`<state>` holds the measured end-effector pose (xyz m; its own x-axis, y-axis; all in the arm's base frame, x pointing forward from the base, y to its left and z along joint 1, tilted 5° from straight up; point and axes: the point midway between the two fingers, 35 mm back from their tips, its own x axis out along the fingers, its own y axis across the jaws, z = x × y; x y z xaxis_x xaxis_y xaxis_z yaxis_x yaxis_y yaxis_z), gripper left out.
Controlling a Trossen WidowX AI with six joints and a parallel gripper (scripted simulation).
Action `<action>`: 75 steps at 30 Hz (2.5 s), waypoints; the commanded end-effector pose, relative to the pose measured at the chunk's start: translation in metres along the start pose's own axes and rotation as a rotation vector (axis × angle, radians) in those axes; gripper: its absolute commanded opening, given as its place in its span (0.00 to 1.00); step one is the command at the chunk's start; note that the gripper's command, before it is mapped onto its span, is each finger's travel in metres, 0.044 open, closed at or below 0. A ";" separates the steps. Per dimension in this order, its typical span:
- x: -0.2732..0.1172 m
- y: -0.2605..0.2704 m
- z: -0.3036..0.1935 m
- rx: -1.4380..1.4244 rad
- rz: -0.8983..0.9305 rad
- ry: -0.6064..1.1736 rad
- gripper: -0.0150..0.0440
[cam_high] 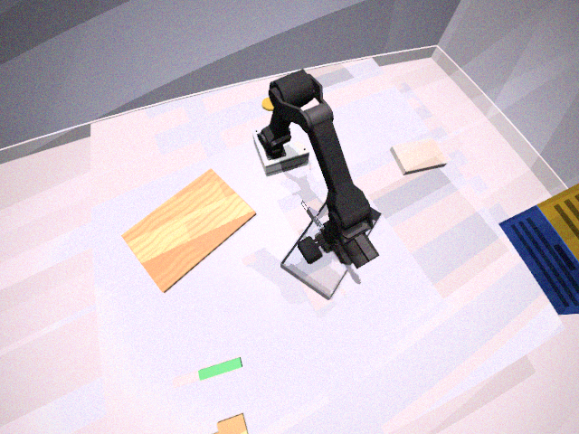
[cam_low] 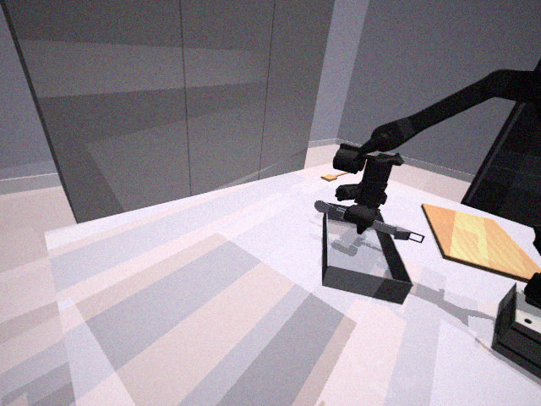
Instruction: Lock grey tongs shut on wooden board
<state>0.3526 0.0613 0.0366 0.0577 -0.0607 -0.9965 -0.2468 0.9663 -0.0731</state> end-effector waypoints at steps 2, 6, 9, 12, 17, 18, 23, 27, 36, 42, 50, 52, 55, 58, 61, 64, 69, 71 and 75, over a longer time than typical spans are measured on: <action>-0.070 -0.001 0.005 0.004 0.001 -0.038 0.00; -0.083 -0.001 0.003 0.003 0.001 -0.037 0.00; -0.083 -0.001 0.003 0.003 0.001 -0.037 0.00; -0.083 -0.001 0.003 0.003 0.001 -0.037 0.00; -0.080 -0.007 0.002 0.011 0.000 -0.031 0.00; -0.080 -0.011 0.001 0.020 0.000 -0.031 0.00; -0.079 -0.030 -0.003 0.078 0.001 -0.030 0.00; -0.079 -0.049 -0.007 0.123 -0.001 -0.030 0.00; -0.079 -0.100 -0.022 0.245 0.000 -0.030 0.00; -0.079 -0.133 -0.036 0.328 -0.001 -0.031 0.00; -0.080 -0.173 -0.060 0.437 -0.004 -0.032 0.00; -0.080 -0.183 -0.066 0.464 -0.005 -0.032 0.00; -0.081 -0.197 -0.077 0.504 -0.006 -0.033 0.00; -0.081 -0.209 -0.088 0.541 -0.007 -0.034 0.00; -0.081 -0.212 -0.090 0.550 -0.008 -0.034 0.00; -0.081 -0.217 -0.094 0.563 -0.008 -0.033 0.00; -0.080 -0.234 -0.111 0.620 -0.009 -0.031 0.00; -0.080 -0.241 -0.120 0.660 -0.008 -0.027 0.00; -0.079 -0.256 -0.137 0.709 -0.008 -0.026 0.00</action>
<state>0.2881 -0.2034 0.1286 0.0817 -0.0760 -0.9938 0.4135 0.9098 -0.0356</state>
